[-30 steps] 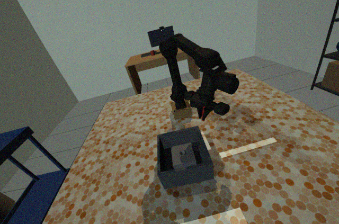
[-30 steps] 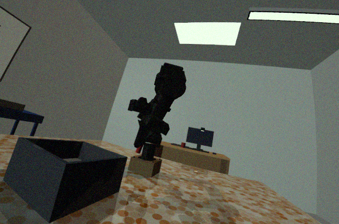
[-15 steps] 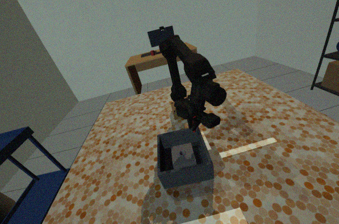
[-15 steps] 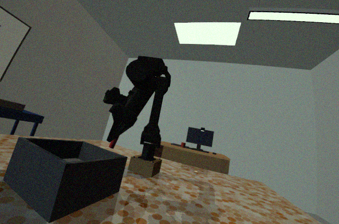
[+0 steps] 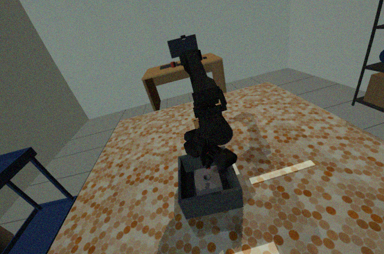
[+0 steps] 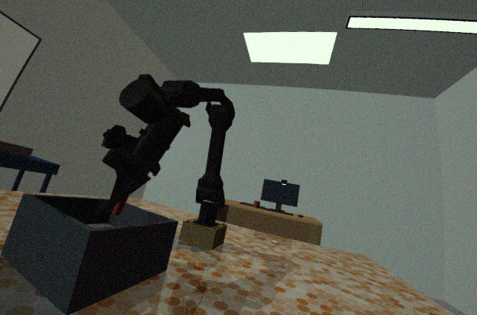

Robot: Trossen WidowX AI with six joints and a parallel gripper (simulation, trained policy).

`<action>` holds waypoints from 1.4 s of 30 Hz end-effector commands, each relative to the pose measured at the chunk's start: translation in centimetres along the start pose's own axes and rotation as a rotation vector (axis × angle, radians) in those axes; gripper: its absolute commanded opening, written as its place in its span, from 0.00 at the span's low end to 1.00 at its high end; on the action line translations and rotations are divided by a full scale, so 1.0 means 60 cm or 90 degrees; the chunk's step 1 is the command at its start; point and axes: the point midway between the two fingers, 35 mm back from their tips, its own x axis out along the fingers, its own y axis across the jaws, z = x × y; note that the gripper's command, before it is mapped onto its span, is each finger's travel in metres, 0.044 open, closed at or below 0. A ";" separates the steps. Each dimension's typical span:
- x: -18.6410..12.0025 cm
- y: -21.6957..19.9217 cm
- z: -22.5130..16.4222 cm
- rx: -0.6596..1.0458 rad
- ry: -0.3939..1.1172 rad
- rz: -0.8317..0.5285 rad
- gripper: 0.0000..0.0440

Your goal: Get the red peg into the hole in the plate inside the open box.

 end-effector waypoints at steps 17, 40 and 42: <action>0.088 0.011 0.025 -0.093 0.070 0.023 0.38; 0.021 0.135 0.091 -0.128 0.115 0.166 1.00; 0.017 0.141 0.093 -0.130 0.114 0.174 1.00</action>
